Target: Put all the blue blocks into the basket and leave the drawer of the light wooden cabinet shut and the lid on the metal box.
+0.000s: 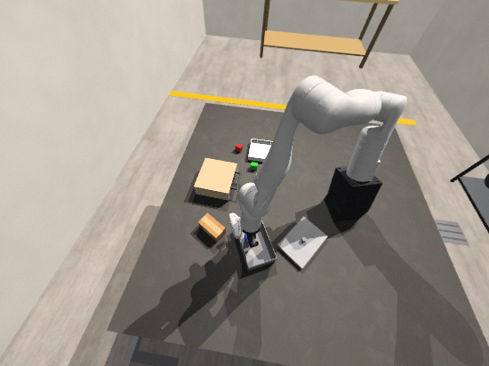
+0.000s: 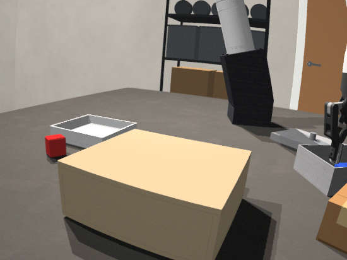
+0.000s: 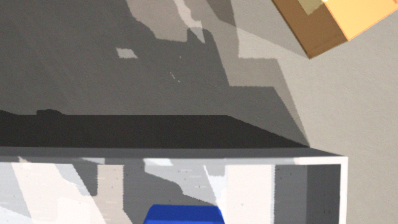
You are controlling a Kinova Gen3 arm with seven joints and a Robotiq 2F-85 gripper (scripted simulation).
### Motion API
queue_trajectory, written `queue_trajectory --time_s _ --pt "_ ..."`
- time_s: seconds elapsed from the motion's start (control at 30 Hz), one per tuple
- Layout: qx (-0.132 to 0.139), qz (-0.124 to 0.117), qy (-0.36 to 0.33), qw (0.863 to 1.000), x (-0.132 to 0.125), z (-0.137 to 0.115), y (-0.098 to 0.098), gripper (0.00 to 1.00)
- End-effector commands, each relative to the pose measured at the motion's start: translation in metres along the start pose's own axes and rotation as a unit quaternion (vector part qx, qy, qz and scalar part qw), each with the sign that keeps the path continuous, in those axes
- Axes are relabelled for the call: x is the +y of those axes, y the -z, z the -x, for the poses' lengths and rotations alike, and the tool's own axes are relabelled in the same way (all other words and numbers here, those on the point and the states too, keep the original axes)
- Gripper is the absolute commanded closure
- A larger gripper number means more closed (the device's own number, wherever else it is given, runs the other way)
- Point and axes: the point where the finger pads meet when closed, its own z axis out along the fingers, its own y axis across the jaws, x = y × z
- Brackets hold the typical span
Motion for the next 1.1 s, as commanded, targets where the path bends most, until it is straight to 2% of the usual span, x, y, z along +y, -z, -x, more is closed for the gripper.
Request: queue_trajectory --time_s 0.0,1.07 --pt "0.001 0.0 0.0 1.0 0.0 -0.001 -0.001 0.36" --pt "0.001 0.0 0.0 1.0 0.0 -0.001 -0.013 0.36"
